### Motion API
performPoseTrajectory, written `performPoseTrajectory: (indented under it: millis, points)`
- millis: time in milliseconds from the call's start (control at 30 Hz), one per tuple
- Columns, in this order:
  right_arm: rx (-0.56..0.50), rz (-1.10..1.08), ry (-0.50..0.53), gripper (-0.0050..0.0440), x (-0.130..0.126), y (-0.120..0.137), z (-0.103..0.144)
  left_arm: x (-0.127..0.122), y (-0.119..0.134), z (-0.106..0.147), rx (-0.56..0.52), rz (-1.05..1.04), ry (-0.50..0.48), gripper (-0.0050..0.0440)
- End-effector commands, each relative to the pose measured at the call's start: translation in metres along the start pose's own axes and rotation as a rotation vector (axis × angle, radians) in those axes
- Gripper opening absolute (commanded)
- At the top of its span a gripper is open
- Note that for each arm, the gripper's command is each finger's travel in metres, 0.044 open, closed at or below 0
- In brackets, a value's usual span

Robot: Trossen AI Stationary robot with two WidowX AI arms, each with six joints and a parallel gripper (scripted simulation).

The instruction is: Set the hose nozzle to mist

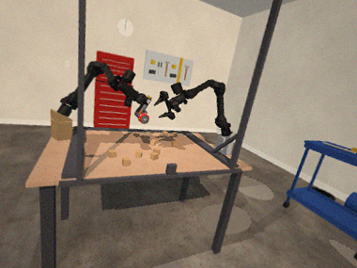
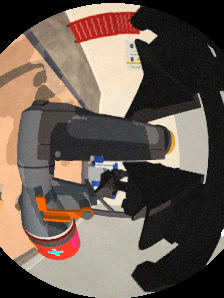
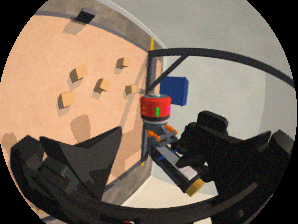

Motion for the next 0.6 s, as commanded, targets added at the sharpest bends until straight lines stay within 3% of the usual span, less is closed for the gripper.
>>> performPoseTrajectory:
  millis: [0,567]
  points:
    - [0.006,0.003,0.031,0.0407,-0.0095,0.0029,0.0110,-0.0018,0.0124,0.0038,0.017,0.043,-0.013,0.0165]
    - [0.004,0.003,0.027,0.0407,-0.0085,0.0025,0.0088,-0.0018,0.0124,0.0038,0.017,0.043,-0.013,0.0165]
Point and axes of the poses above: on each arm, the point midway between the two fingers, 35 mm back from their tips, its own z axis back along the fingers, its own x axis across the jaws, y = z × x, the point moved 7 cm from there along z, back along the fingers, and after that the axes turned 7 degrees about z, right-handed, at the moved point
